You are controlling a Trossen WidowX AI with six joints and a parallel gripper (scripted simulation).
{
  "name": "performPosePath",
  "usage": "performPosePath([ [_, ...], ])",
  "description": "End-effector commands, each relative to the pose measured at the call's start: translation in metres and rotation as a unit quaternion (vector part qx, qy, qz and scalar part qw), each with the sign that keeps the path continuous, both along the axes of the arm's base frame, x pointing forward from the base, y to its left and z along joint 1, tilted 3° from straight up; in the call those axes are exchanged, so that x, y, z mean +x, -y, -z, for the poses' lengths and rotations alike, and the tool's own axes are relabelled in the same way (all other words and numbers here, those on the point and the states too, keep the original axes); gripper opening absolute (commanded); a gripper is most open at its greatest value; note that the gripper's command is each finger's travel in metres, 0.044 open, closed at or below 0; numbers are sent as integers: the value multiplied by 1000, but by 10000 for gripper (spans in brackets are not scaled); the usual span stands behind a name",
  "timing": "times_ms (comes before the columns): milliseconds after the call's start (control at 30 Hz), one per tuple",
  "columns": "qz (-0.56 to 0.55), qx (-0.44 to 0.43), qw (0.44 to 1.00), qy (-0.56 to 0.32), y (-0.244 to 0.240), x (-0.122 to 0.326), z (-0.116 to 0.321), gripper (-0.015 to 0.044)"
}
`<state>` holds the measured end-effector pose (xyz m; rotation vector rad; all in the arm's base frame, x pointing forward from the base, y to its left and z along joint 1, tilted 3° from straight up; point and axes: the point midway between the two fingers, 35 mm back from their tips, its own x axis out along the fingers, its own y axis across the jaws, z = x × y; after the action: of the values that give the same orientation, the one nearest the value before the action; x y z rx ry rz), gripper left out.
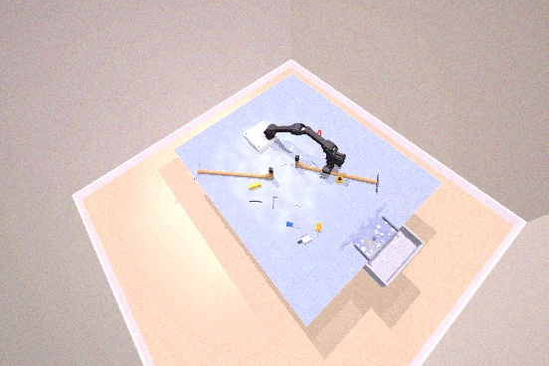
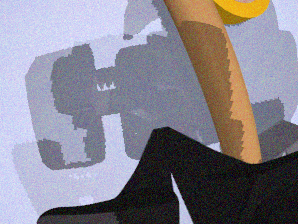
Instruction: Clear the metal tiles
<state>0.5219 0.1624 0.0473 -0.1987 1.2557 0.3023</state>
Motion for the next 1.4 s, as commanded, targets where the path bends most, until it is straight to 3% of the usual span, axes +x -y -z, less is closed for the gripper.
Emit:
performPosePath([
  [0, -4, 3, 1000, 8, 2, 5, -4, 0],
  [1367, -5, 4, 1000, 26, 35, 27, -4, 0],
])
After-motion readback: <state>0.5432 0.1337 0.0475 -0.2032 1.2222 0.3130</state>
